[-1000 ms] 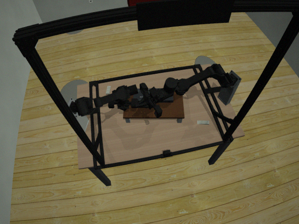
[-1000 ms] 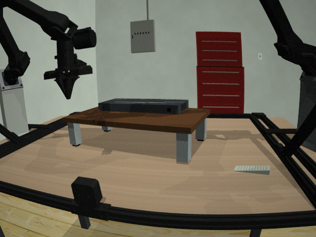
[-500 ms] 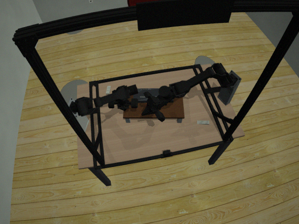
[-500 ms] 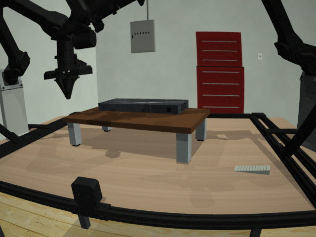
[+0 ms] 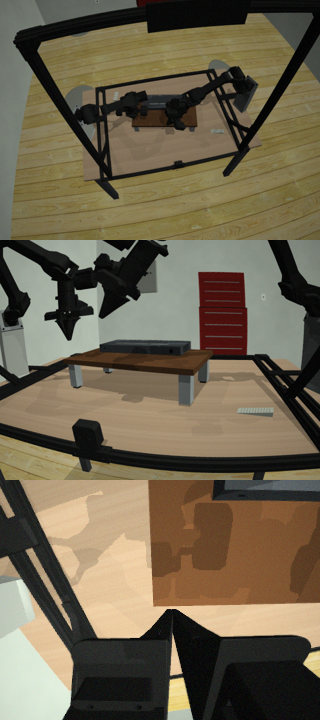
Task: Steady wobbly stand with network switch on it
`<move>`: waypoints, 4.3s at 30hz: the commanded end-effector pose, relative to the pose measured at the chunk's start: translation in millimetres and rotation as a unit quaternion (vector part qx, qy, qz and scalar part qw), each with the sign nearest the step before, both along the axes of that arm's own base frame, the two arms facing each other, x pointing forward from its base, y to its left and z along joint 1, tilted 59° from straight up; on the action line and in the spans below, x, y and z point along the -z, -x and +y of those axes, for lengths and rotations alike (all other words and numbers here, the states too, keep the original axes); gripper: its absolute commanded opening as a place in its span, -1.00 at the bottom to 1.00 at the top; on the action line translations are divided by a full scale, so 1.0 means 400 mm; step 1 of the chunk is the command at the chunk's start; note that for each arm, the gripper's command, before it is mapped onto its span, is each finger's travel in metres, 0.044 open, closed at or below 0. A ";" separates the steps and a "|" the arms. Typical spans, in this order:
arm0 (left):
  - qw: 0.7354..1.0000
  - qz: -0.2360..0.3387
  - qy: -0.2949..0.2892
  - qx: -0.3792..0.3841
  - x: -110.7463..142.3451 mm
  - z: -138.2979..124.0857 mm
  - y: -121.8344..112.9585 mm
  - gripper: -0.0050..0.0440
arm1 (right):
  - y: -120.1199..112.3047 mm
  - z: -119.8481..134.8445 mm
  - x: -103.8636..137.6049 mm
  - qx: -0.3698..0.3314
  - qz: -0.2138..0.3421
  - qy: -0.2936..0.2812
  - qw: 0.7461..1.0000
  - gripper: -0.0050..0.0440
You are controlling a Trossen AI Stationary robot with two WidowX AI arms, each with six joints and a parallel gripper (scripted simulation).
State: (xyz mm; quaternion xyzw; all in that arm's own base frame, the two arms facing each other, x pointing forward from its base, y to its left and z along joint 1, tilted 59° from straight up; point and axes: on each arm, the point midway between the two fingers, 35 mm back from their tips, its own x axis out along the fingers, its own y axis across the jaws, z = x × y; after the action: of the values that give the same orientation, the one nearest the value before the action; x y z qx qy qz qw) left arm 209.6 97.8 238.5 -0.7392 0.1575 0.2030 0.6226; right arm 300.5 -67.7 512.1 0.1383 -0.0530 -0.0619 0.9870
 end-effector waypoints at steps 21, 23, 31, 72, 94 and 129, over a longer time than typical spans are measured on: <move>1.000 0.000 0.000 0.000 0.000 0.000 0.000 -0.80 | 0.050 0.037 0.362 -0.021 0.233 -0.134 0.963 -0.80; 1.000 0.000 0.000 0.000 0.000 0.000 0.000 -0.80 | 0.063 0.043 0.388 -0.022 0.249 -0.145 0.957 -0.80; 1.000 0.000 0.000 0.000 0.000 0.000 0.000 -0.80 | 0.097 0.058 0.452 -0.023 0.289 -0.173 0.941 -0.80; 1.000 0.000 0.000 0.000 0.000 0.000 0.000 -0.80 | -0.060 0.055 0.544 -0.023 0.289 -0.173 0.941 -0.80; 1.000 0.000 0.000 0.000 0.000 0.000 0.000 -0.80 | -0.068 0.055 0.549 -0.023 0.289 -0.173 0.941 -0.80; 1.000 0.000 0.000 0.000 0.000 0.000 0.000 -0.80 | 0.024 0.011 0.079 -0.014 0.046 -0.032 0.998 0.19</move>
State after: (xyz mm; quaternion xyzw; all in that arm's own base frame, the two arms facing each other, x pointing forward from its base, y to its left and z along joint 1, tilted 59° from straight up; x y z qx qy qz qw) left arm 209.6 97.8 238.5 -0.7392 0.1575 0.2030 0.6226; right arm 277.8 -56.0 428.5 0.2079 0.0766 -0.0612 0.9732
